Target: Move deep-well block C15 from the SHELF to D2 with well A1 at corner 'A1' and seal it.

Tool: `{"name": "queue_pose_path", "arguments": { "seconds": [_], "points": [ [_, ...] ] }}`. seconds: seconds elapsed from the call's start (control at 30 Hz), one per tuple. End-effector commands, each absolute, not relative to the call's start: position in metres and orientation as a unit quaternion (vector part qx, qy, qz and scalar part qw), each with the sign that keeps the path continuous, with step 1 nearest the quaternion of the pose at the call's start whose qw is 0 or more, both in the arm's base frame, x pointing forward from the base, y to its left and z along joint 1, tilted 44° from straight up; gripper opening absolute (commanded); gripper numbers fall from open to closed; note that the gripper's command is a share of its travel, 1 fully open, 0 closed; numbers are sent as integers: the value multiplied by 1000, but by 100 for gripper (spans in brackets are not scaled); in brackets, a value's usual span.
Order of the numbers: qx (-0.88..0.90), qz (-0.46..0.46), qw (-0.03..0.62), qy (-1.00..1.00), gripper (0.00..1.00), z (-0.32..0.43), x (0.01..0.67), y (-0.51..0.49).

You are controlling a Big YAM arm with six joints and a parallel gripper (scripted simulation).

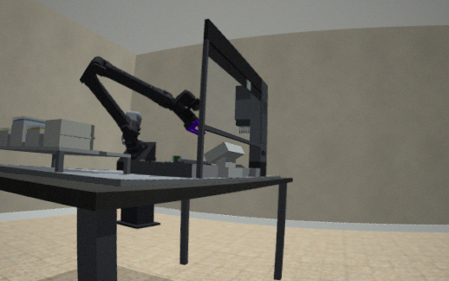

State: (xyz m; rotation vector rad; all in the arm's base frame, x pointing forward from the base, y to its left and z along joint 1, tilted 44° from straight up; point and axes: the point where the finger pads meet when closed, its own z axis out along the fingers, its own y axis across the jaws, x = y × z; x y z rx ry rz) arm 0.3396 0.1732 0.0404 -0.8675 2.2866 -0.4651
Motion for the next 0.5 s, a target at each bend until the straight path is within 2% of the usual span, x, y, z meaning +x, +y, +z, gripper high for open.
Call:
{"name": "queue_pose_path", "arguments": {
  "seconds": [0.0, 0.47],
  "points": [
    [-297, -165, 338, 878, 100, 78, 348, 193],
    [-235, -227, 262, 908, 100, 113, 313, 157]
  ]
}}
